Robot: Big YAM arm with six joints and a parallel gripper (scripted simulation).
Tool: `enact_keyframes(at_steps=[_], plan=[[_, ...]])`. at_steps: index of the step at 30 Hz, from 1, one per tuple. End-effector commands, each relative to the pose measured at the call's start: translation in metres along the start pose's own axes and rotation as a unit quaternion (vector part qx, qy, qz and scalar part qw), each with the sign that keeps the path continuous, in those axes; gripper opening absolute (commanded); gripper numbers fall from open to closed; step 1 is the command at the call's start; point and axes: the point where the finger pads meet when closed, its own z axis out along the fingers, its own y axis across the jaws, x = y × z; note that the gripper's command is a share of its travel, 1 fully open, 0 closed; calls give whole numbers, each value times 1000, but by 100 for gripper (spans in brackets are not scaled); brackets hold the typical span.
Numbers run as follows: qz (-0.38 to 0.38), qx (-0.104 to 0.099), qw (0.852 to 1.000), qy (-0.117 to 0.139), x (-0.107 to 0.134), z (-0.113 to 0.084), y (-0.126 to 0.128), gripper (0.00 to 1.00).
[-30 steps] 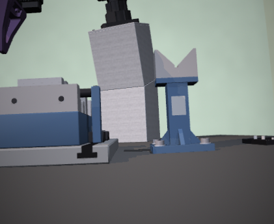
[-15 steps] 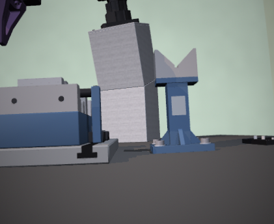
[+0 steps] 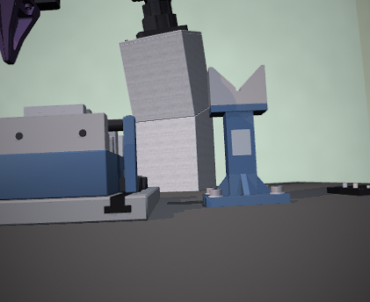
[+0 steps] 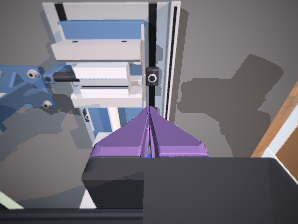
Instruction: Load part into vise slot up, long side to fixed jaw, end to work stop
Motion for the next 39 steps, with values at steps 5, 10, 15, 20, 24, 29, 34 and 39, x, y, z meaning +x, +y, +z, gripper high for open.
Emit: enact_keyframes(at_steps=[5,10,15,20,24,29,34,39], plan=[[1,8,999,-32,-27,-19,12,0],[11,11,1000,-26,-21,-15,0,0],[7,9,1000,-27,-23,-15,5,0],[6,9,1000,-27,-23,-15,5,0],[6,9,1000,-27,-23,-15,5,0],[6,9,1000,-27,-23,-15,5,0],[6,9,1000,-27,-23,-15,5,0],[6,9,1000,-27,-23,-15,5,0]])
